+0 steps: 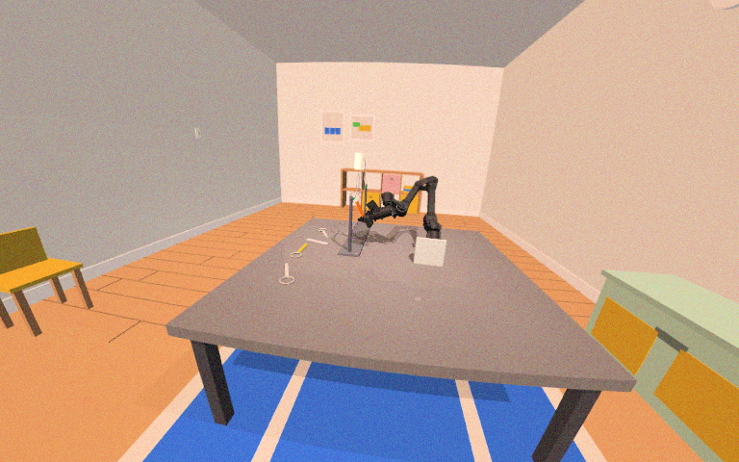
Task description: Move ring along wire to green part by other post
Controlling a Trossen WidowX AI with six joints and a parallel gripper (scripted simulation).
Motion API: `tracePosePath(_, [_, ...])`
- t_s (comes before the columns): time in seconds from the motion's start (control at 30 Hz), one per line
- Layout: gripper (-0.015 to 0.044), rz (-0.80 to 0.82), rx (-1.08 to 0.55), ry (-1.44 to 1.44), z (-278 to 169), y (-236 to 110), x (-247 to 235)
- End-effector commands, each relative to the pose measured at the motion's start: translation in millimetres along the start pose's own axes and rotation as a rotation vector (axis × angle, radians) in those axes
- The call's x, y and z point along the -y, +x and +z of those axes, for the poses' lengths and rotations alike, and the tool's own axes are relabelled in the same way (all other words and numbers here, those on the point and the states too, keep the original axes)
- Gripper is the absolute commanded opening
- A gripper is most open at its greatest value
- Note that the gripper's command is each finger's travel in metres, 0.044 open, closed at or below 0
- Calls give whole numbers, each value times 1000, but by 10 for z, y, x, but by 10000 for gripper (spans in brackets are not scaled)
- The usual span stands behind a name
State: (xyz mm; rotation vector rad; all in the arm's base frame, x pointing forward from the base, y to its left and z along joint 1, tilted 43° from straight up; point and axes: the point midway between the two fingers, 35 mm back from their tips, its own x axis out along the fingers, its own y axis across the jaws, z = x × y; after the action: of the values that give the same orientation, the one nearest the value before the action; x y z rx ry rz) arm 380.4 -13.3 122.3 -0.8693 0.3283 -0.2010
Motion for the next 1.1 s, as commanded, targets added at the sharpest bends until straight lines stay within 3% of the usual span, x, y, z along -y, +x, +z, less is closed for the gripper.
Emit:
tracePosePath(0.0, [-150,19,-13,38,-19,-18,-106])
tracePosePath(1.07, [-150,38,-16,79,9,-78,-474])
